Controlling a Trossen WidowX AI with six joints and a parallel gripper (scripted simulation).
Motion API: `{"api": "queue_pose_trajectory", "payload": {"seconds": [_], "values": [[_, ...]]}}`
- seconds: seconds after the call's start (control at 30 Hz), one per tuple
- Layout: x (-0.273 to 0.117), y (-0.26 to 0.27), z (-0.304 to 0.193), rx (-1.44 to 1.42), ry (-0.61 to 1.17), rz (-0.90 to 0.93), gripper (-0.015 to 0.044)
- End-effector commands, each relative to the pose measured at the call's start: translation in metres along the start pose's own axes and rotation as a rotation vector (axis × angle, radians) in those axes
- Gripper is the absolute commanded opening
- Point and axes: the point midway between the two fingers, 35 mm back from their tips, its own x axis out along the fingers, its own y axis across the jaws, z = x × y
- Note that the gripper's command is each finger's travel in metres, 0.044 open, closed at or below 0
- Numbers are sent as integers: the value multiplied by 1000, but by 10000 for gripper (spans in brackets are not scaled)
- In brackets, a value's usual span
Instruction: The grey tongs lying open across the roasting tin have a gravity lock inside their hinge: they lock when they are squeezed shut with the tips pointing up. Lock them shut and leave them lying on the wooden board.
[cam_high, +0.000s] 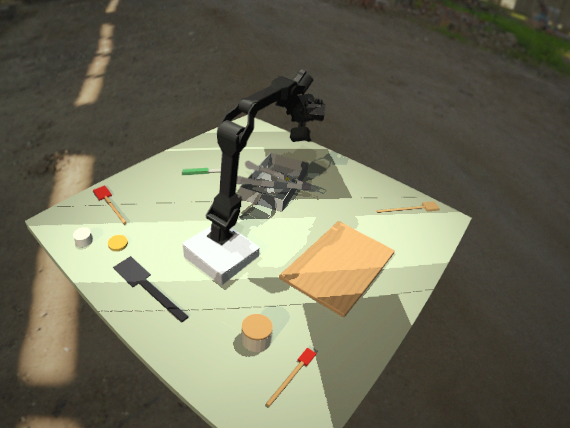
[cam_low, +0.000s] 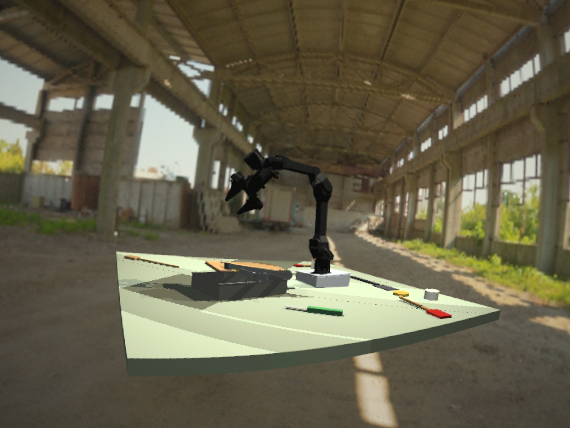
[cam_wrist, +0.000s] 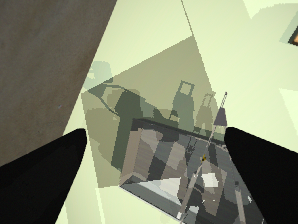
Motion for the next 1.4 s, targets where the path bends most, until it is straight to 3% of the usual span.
{"api": "queue_pose_trajectory", "payload": {"seconds": [0.0, 0.27, 1.37], "values": [[42, -23, -40, -19, 145, -161, 440], [96, -81, -117, -14, 419, -526, 440], [125, -85, -136, -12, 424, -534, 440]]}}
